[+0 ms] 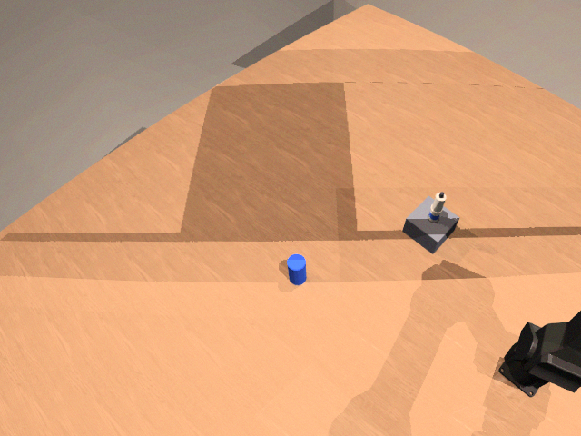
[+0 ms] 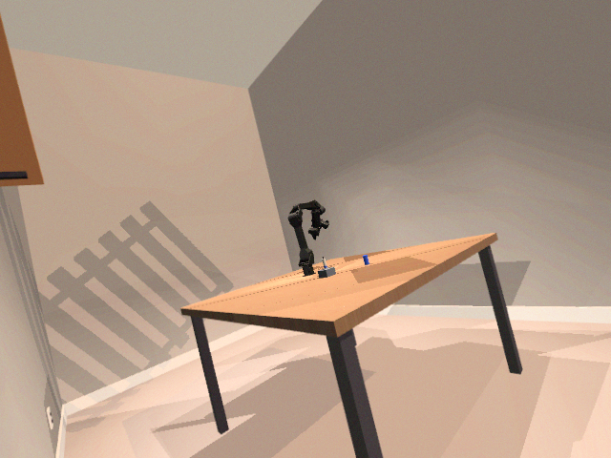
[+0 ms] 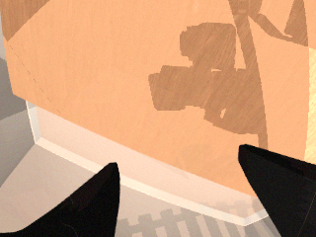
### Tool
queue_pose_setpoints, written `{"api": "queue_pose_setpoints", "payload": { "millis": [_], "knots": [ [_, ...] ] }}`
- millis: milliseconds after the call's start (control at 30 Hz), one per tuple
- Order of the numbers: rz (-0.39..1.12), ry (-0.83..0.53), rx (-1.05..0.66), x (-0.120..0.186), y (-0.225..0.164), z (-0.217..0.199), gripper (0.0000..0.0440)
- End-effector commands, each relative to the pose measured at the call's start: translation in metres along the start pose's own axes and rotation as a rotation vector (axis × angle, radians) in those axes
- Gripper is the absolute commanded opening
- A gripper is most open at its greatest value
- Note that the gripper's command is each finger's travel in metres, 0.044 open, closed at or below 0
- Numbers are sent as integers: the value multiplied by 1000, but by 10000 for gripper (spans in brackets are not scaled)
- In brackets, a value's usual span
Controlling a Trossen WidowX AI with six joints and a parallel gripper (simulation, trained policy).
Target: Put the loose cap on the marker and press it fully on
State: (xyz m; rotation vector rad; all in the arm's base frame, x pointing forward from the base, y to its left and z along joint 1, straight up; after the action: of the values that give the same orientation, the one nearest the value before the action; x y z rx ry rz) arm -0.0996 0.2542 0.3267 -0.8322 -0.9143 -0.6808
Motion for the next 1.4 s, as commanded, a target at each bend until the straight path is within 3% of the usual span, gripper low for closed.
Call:
{"api": "queue_pose_setpoints", "payload": {
  "millis": [0,1367],
  "knots": [
    [-22,-9,-26,1,11,2,328],
    [-175,-43,-309,26,117,-2,331]
  ]
}}
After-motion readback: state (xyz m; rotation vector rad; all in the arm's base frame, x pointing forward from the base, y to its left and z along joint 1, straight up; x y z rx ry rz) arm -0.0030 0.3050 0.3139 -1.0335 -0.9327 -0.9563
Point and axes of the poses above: the point midway between the two fingers, 35 mm back from their tips, its own x axis back along the fingers, its own z axis across the jaws, y = z × x, the point moved 9 cm from there along x, back along the fingers, and after that the axes turned 1 degree about x, right-handed, at the moved point
